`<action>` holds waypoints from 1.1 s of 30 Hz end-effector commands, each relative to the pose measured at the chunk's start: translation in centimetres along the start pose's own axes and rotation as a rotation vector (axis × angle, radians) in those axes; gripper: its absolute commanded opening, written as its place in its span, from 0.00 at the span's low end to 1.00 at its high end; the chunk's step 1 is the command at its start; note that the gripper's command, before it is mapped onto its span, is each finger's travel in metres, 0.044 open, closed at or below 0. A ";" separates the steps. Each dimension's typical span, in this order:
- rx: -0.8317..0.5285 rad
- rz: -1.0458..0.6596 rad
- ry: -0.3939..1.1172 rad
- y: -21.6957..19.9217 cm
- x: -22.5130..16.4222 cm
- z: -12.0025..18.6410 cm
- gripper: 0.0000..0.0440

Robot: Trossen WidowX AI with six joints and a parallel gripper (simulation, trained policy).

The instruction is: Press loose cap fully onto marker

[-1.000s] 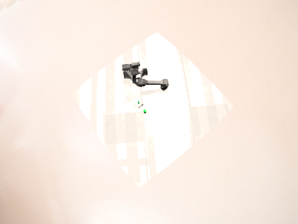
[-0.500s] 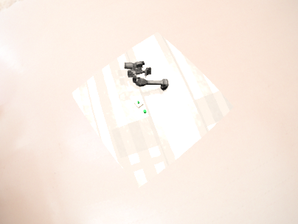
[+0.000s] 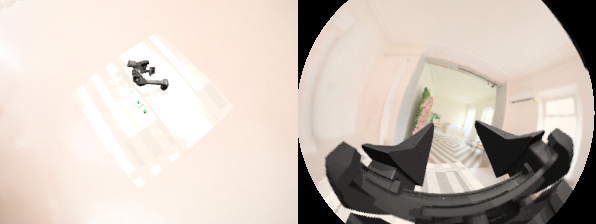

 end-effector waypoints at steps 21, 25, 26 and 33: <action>0.149 0.116 0.009 5.9 1.1 -0.2 0.70; 0.173 0.136 0.016 6.9 1.2 -0.2 0.70; 0.178 0.141 0.018 7.2 1.2 -0.2 0.70; 0.218 0.176 0.036 9.0 1.3 -0.3 0.70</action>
Point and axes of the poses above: the point midway between the two fingers, 35 mm back from their tips, its own z axis back along the fingers, its own y axis across the jaws, x = y × z, the point moved 5 cm from there along z, back along the fingers, and after that the axes turned 9 degrees about z, right-handed, at the moved point
